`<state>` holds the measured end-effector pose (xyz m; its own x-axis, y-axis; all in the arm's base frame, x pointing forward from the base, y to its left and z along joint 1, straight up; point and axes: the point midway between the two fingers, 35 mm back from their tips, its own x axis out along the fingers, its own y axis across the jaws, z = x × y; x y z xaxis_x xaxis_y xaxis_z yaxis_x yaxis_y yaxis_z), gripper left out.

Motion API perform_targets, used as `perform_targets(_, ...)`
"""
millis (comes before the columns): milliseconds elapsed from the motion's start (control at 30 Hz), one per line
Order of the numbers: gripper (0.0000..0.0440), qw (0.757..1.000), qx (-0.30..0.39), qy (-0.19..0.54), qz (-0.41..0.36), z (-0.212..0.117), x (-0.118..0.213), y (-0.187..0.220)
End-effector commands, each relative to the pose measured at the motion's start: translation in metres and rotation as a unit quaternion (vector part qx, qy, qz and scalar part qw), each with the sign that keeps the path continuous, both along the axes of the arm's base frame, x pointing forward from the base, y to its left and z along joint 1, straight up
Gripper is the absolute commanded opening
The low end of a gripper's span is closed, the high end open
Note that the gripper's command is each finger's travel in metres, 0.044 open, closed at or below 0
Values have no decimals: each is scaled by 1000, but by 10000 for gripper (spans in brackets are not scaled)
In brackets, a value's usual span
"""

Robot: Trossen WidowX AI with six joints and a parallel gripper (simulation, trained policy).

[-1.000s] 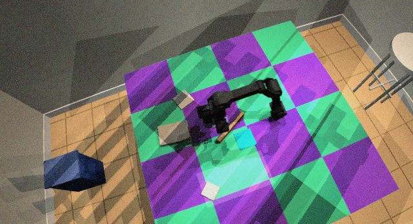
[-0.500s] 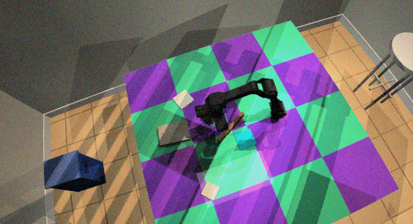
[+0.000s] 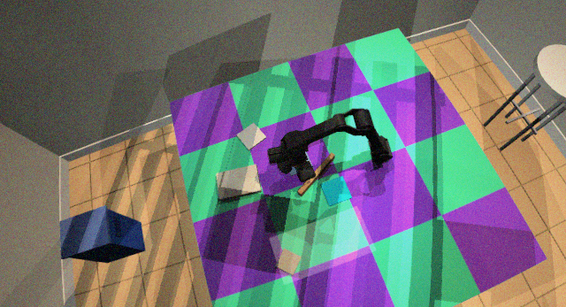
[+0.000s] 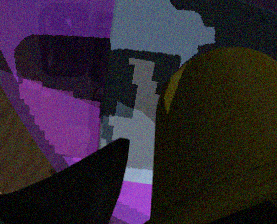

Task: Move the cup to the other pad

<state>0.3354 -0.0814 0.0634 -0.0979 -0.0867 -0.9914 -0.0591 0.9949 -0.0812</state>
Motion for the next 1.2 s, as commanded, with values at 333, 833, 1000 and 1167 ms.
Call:
perform_targets(333,0,996,14,19,89,0,-7,1)
perform_targets(833,7,988,29,13,153,34,-15,22)
perform_targets(1000,9,985,31,6,170,46,-17,33)
perform_targets(1167,8,982,32,-3,187,56,-17,48)
